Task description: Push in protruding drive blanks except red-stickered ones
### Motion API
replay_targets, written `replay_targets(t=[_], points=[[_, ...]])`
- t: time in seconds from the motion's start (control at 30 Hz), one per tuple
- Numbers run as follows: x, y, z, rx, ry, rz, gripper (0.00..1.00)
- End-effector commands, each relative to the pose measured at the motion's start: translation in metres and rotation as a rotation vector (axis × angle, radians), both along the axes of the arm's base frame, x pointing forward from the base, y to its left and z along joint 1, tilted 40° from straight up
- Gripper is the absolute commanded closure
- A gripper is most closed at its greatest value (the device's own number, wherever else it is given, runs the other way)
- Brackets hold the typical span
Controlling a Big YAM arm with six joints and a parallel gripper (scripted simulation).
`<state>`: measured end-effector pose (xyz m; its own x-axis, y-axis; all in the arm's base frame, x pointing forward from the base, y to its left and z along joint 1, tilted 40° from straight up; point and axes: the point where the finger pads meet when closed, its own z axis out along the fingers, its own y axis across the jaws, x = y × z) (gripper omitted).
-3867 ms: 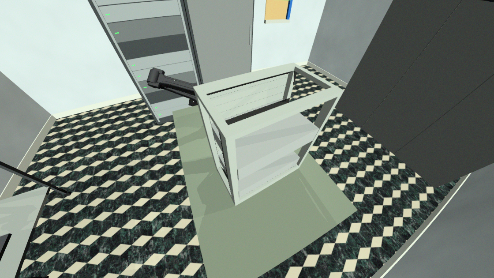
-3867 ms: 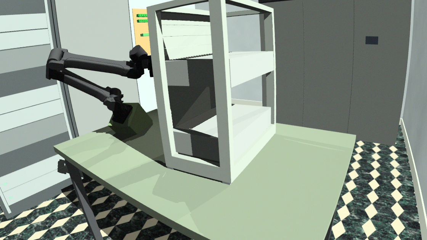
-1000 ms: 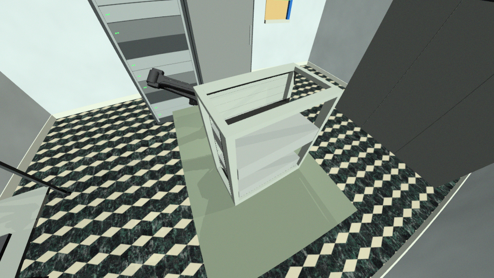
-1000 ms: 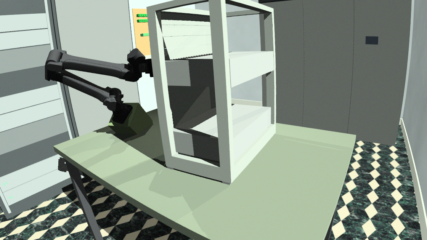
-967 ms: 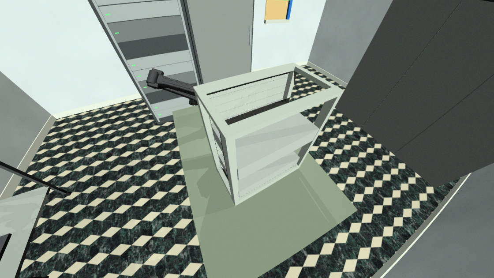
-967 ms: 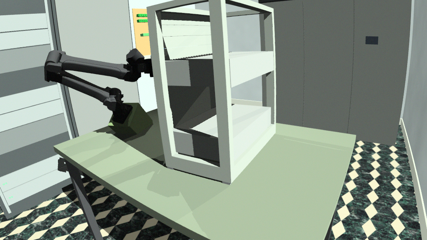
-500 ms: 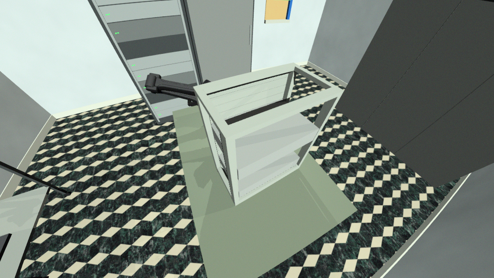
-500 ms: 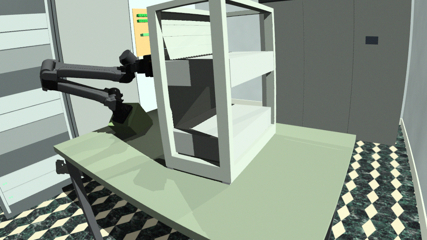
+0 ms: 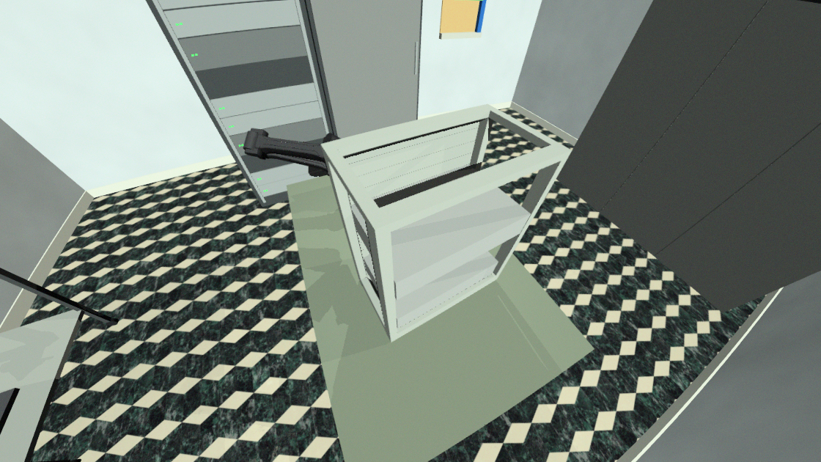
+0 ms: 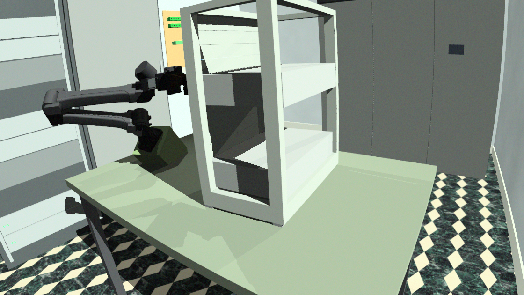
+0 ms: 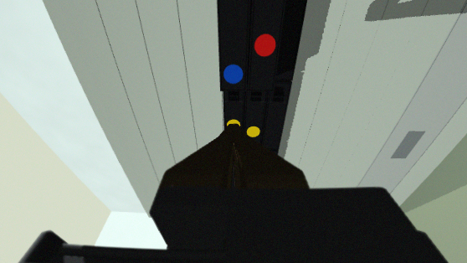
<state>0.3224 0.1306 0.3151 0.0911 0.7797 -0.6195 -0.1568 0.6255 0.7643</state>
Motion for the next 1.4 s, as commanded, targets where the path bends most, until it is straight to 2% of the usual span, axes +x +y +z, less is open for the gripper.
replay_targets(t=[0.0, 0.37, 0.4, 0.43, 0.5, 0.6, 0.63, 0.67, 0.93, 1.03, 1.07, 1.1, 1.37], points=[[0.005, -0.012, 0.035, 0.042, -0.02, -0.016, 1.0], [-0.007, -0.044, 0.064, 0.038, -0.023, -0.016, 1.0], [-0.006, -0.043, 0.061, 0.033, -0.015, -0.016, 1.0], [-0.003, -0.042, 0.037, 0.008, 0.027, -0.016, 1.0], [-0.003, -0.042, 0.029, 0.002, 0.037, -0.016, 1.0], [-0.003, -0.042, 0.035, 0.006, 0.03, -0.016, 1.0], [-0.001, -0.042, 0.052, 0.028, -0.007, -0.016, 1.0], [0.001, -0.042, 0.065, 0.04, -0.03, -0.016, 1.0], [0.05, -0.042, 0.073, 0.036, -0.033, -0.017, 1.0], [0.06, -0.042, 0.074, 0.035, -0.033, -0.017, 1.0], [0.061, -0.042, 0.074, 0.034, -0.033, -0.017, 1.0], [0.059, -0.043, 0.052, 0.02, 0.001, -0.017, 1.0], [0.056, -0.044, 0.044, 0.015, 0.014, -0.02, 1.0]])
